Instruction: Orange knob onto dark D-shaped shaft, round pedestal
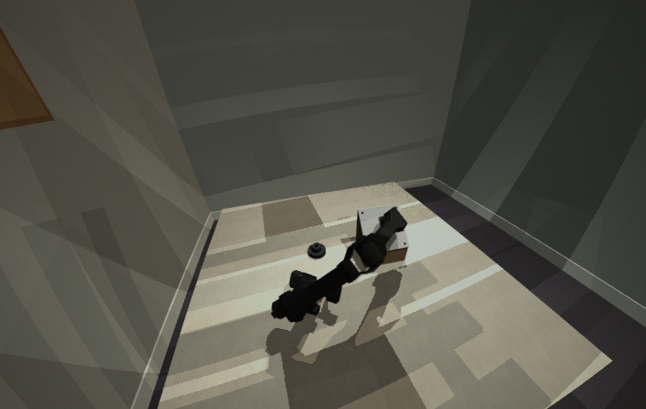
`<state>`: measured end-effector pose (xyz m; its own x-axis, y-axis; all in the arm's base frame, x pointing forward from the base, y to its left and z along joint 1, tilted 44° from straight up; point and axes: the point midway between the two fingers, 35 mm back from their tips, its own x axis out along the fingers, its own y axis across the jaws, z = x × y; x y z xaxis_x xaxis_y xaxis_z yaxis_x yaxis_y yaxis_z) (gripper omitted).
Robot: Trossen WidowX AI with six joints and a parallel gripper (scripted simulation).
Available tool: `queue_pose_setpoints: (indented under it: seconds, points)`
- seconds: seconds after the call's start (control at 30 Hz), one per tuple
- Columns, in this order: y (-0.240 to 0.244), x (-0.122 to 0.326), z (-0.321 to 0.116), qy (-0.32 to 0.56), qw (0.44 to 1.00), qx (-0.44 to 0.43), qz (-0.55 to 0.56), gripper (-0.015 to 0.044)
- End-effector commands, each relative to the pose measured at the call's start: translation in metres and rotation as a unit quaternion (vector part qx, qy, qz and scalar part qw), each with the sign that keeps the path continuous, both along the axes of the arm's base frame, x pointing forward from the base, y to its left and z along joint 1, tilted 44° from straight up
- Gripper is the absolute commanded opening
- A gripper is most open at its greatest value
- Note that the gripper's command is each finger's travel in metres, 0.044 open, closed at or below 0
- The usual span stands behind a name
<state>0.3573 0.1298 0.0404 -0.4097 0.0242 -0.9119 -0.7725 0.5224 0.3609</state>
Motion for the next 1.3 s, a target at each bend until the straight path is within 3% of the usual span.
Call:
queue_pose_setpoints:
  seconds: [0.0,0.13,0.37,0.67,0.87,1.1,1.27]
  points:
    - [0.0,0.0,0.0,0.0,1.0,0.0,0.0,0.026]
    - [0.0,0.0,0.0,0.0,1.0,0.0,0.0,0.026]
    - [0.0,0.0,0.0,0.0,1.0,0.0,0.0,0.044]
    - [-0.002,0.0,0.002,-0.001,1.0,0.0,0.0,0.044]
    - [-0.054,-0.013,0.056,-0.048,0.999,0.006,-0.005,0.044]
    - [-0.056,-0.014,0.058,-0.049,0.999,0.007,-0.006,0.044]
    - [-0.057,-0.012,0.055,-0.094,0.988,0.107,-0.067,0.044]
